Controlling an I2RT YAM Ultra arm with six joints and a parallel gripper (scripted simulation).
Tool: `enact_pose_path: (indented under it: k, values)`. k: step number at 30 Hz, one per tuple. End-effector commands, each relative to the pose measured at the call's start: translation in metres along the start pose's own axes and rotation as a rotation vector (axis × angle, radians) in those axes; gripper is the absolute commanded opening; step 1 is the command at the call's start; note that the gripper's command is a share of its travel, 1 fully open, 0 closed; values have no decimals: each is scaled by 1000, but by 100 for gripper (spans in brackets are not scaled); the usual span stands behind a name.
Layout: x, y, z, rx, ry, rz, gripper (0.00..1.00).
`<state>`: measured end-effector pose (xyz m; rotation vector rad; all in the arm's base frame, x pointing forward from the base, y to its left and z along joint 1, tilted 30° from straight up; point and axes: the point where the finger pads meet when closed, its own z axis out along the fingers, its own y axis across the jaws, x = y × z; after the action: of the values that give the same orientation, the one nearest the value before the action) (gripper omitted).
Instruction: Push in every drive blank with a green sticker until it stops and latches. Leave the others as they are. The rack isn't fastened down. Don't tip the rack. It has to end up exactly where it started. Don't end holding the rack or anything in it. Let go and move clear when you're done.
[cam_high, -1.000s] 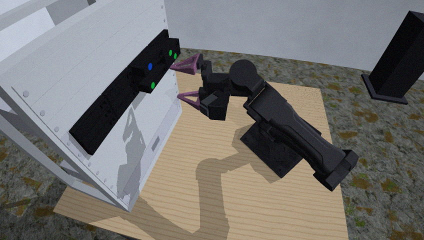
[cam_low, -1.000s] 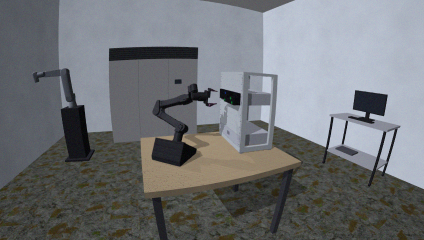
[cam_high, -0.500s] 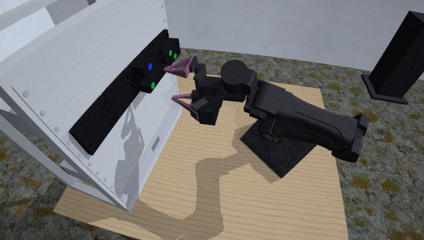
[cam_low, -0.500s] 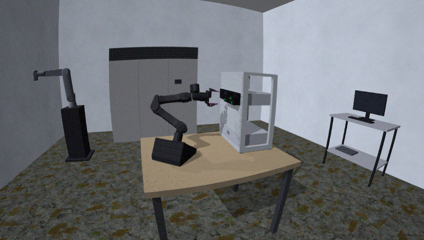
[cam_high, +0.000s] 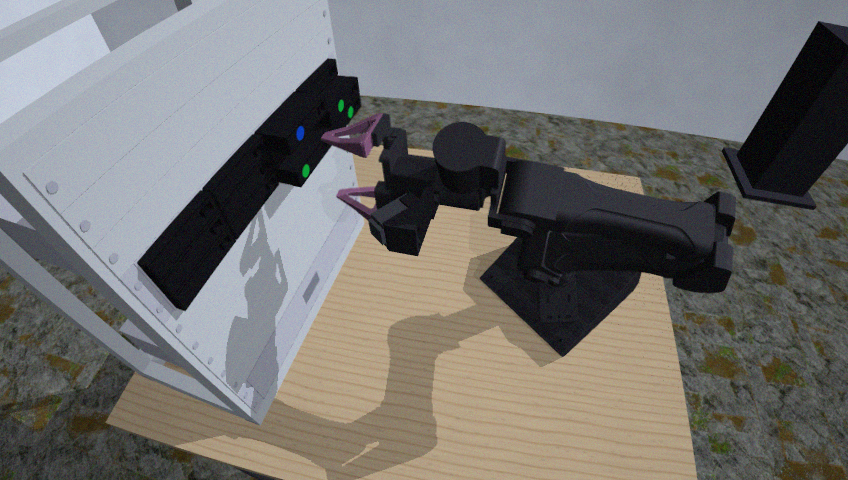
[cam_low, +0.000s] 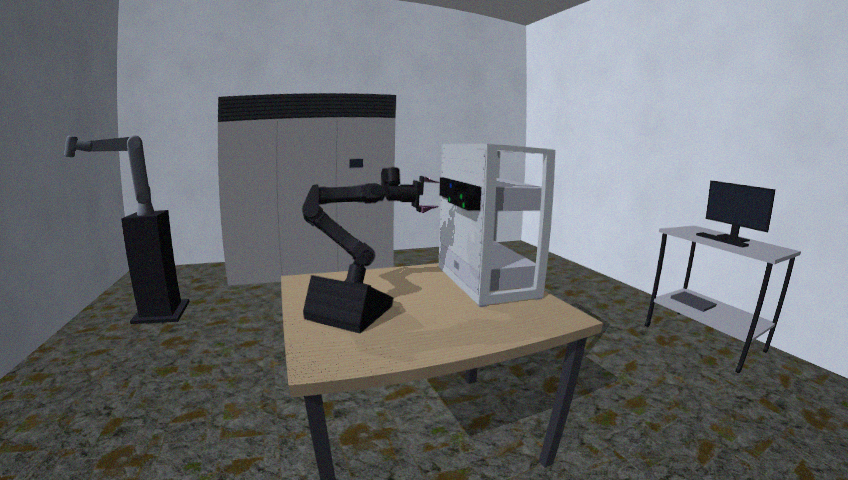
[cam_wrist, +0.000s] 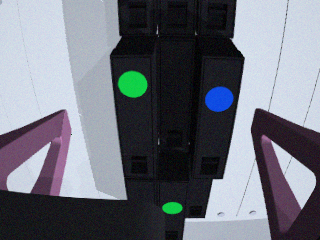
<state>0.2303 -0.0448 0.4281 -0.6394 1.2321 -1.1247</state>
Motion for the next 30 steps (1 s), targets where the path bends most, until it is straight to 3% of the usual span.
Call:
enact_pose_path:
  k: [1, 30]
  values:
    - [-4, -19, 1, 50, 14, -3, 100]
    - [-6, -22, 0, 59, 9, 3, 100]
